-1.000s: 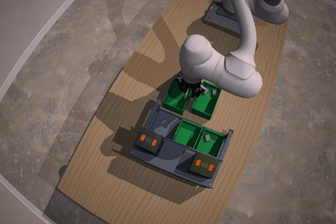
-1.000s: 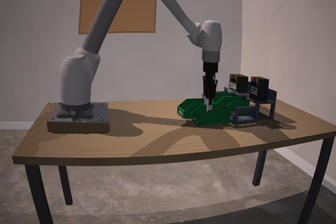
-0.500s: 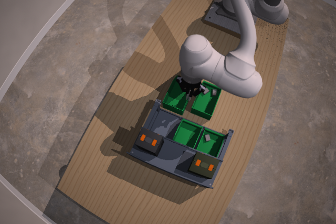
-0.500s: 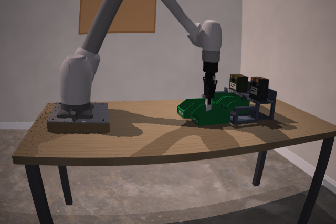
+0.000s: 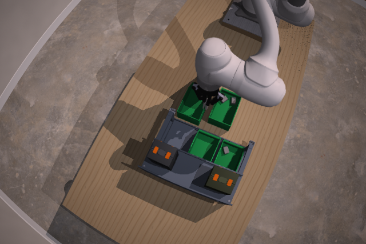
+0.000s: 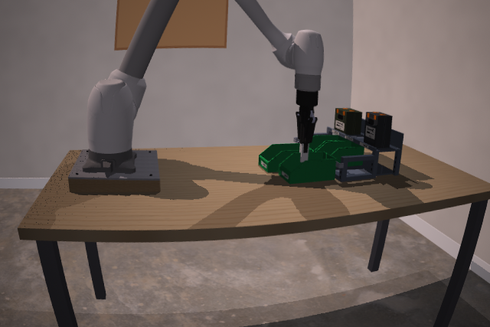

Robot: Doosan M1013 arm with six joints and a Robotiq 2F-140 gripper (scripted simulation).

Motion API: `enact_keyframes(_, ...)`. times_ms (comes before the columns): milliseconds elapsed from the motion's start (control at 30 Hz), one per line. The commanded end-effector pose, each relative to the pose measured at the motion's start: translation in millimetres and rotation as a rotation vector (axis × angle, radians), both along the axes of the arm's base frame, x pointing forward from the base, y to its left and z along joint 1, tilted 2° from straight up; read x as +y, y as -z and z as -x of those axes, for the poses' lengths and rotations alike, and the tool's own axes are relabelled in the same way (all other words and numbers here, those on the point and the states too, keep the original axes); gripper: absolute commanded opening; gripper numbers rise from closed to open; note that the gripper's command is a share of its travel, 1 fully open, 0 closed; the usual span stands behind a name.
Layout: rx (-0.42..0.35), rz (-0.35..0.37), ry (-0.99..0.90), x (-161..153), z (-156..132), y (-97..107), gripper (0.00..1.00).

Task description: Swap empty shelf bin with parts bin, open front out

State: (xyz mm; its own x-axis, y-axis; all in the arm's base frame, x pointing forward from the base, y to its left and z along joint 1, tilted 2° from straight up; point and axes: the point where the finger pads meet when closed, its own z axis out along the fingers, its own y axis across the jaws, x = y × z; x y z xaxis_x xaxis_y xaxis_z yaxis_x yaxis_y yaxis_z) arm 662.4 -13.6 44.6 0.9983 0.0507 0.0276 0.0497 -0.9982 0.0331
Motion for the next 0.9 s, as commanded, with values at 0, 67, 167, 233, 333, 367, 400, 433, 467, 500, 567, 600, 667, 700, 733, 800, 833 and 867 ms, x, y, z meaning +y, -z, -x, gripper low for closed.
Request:
enact_keyframes(0,0.000,0.000,0.000,0.0,0.1,-0.1,0.10)
enact_keyframes(67,0.000,0.000,0.000,0.0,0.1,-0.1,0.10)
enact_keyframes(167,0.000,0.000,0.000,0.0,0.1,-0.1,0.10)
enact_keyframes(233,0.000,0.000,0.000,0.0,0.1,-0.2,0.10)
enact_keyframes(333,0.000,0.000,0.000,0.1,0.1,-0.7,0.10)
enact_keyframes(367,0.000,0.000,0.000,0.1,0.1,-1.1,0.10)
enact_keyframes(400,0.000,0.000,0.000,0.1,0.1,-1.6,0.10)
enact_keyframes(433,0.000,0.000,0.000,0.1,0.1,-2.3,0.10)
enact_keyframes(467,0.000,0.000,0.000,0.1,0.2,-3.1,0.10)
enact_keyframes(500,0.000,0.000,0.000,0.2,0.2,-4.1,0.10)
enact_keyframes(567,0.000,0.000,0.000,0.2,0.3,-6.6,0.10)
enact_keyframes(600,0.000,0.000,0.000,0.3,0.3,-8.2,0.10)
enact_keyframes(667,0.000,0.000,0.000,0.4,0.4,-11.7,0.10)
enact_keyframes(700,0.000,0.000,0.000,0.5,0.5,-13.7,0.10)
enact_keyframes(733,0.000,0.000,0.000,0.5,0.5,-15.9,0.10)
enact_keyframes(800,0.000,0.000,0.000,0.6,0.6,-18.2,0.10)
enact_keyframes(833,0.000,0.000,0.000,0.6,0.6,-18.2,0.10)
enact_keyframes(867,0.000,0.000,0.000,0.7,0.7,-20.7,0.10)
